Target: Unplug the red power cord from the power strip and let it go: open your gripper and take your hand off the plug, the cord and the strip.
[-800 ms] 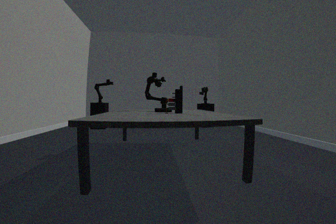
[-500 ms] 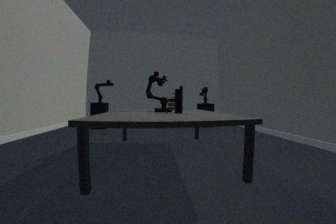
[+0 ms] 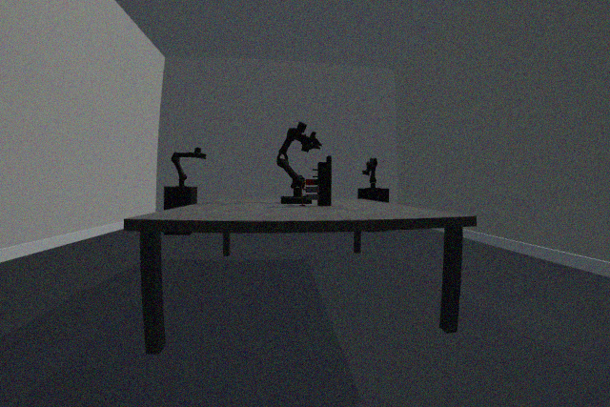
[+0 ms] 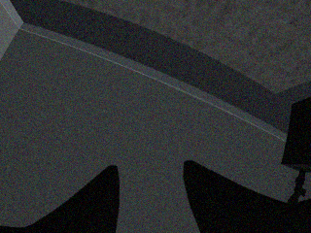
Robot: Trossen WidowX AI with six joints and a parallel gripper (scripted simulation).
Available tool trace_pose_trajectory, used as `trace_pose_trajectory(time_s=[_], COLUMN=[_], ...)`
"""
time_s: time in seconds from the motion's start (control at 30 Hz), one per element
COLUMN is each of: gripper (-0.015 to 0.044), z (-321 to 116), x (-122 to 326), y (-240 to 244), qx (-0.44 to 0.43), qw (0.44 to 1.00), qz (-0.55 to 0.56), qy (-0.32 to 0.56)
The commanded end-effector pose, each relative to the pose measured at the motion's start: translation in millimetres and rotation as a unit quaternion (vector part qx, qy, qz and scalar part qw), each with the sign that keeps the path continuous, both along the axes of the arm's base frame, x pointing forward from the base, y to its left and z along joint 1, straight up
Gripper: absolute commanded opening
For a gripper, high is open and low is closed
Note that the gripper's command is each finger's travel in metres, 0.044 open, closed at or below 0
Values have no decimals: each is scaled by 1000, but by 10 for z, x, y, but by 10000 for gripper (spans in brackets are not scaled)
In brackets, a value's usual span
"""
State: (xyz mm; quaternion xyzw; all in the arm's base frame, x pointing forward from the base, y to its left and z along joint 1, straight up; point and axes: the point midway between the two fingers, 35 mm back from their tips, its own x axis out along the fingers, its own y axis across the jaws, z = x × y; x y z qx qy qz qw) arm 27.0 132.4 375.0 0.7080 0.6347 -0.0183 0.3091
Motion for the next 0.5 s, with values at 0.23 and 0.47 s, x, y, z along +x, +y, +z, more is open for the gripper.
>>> trace_pose_trajectory(time_s=[0.23,0.47], gripper=[160,160], z=[-550,-1020], x=[1434,2076], y=[-226,-732], qx=[-193,-318], qw=[970,927], qz=[-150,-196], qy=[2,36])
